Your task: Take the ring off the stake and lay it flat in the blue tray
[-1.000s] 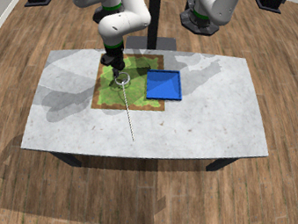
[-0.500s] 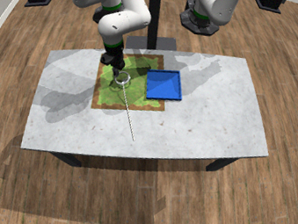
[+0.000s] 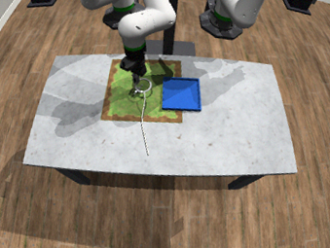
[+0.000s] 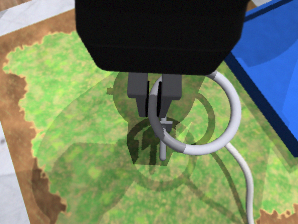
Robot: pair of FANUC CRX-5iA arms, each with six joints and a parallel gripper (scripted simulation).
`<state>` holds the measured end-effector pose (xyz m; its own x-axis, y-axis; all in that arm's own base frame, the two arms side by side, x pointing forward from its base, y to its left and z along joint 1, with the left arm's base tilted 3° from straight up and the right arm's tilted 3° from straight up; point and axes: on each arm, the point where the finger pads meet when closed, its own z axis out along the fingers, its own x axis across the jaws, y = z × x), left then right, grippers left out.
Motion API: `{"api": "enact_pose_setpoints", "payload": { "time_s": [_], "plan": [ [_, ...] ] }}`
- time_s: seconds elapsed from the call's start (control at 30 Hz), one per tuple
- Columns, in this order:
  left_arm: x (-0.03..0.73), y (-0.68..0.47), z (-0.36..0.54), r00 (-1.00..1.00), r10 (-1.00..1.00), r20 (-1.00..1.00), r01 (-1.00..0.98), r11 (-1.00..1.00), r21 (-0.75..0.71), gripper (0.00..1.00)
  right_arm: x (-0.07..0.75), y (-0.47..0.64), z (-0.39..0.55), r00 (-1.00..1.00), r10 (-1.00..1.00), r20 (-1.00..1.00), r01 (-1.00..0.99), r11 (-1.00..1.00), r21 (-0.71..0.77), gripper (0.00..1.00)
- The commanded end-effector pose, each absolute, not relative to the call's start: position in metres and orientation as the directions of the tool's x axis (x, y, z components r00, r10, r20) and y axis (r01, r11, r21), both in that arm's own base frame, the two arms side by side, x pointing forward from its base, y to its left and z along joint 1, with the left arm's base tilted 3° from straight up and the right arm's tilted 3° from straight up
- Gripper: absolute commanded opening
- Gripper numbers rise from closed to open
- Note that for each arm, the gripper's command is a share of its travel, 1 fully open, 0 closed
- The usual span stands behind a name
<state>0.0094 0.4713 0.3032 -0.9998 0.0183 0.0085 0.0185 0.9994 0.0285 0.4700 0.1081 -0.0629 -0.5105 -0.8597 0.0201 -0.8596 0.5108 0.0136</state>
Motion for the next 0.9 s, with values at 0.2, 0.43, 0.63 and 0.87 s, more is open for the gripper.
{"api": "enact_pose_setpoints", "payload": {
  "time_s": [0.2, 0.43, 0.63, 0.87],
  "plan": [
    [0.01, 0.471, 0.304, -1.0, 0.018, 0.008, 0.018, 0.999, 0.03, 1.0, 0.473, 0.183, -0.065, -0.511, -0.859, 0.019, -0.859, 0.511, 0.012, 0.0],
    [0.01, 0.471, 0.304, -1.0, 0.018, 0.008, 0.018, 0.999, 0.03, 1.0, 0.475, 0.251, -0.067, -0.511, -0.859, 0.019, -0.859, 0.511, 0.012, 0.0],
    [0.01, 0.471, 0.304, -1.0, 0.018, 0.008, 0.018, 0.999, 0.03, 1.0, 0.475, 0.28, -0.068, -0.511, -0.86, 0.019, -0.859, 0.511, 0.012, 0.0],
    [0.01, 0.471, 0.304, -1.0, 0.018, 0.008, 0.018, 0.999, 0.03, 1.0, 0.476, 0.302, -0.069, -0.511, -0.86, 0.019, -0.859, 0.511, 0.012, 0.0]
  ]
}}
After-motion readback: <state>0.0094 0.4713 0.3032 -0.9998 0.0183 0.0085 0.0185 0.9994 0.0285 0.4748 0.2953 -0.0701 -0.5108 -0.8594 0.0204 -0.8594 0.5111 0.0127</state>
